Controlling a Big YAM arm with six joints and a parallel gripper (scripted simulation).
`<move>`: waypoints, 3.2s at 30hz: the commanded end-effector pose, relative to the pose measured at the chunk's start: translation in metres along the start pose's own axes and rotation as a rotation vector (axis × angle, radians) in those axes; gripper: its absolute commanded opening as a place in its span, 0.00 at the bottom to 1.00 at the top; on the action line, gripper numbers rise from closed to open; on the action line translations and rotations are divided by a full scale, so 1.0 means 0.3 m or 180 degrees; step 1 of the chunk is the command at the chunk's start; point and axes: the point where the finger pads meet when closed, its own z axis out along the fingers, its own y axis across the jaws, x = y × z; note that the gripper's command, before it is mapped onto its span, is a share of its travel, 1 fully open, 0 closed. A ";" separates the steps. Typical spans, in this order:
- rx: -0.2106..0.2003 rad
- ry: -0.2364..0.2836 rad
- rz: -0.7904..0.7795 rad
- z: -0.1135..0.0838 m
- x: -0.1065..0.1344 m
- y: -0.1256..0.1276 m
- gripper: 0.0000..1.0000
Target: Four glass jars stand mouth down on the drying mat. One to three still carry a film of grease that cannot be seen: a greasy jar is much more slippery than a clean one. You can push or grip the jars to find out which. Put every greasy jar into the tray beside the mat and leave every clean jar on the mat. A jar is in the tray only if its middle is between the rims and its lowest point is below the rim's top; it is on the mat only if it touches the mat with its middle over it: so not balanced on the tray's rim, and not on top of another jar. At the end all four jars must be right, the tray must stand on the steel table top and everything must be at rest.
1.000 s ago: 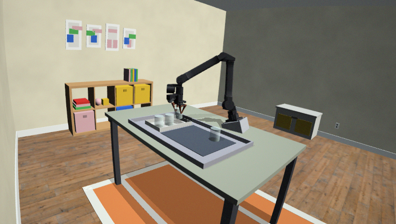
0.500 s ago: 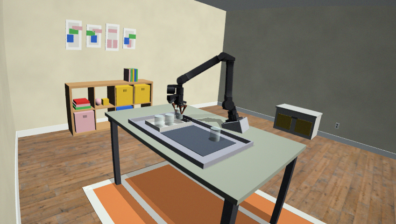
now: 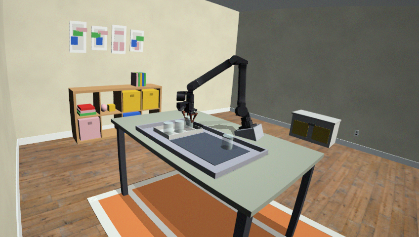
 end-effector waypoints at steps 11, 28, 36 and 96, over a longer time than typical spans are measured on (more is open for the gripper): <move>0.0022 -0.0040 -0.0016 0.035 -0.010 -0.017 0.00; 0.0022 -0.0040 -0.0016 0.009 -0.010 -0.017 1.00; 0.0022 -0.0040 -0.0016 -0.081 -0.008 -0.017 1.00; 0.0022 -0.0040 -0.0016 -0.297 -0.024 -0.028 1.00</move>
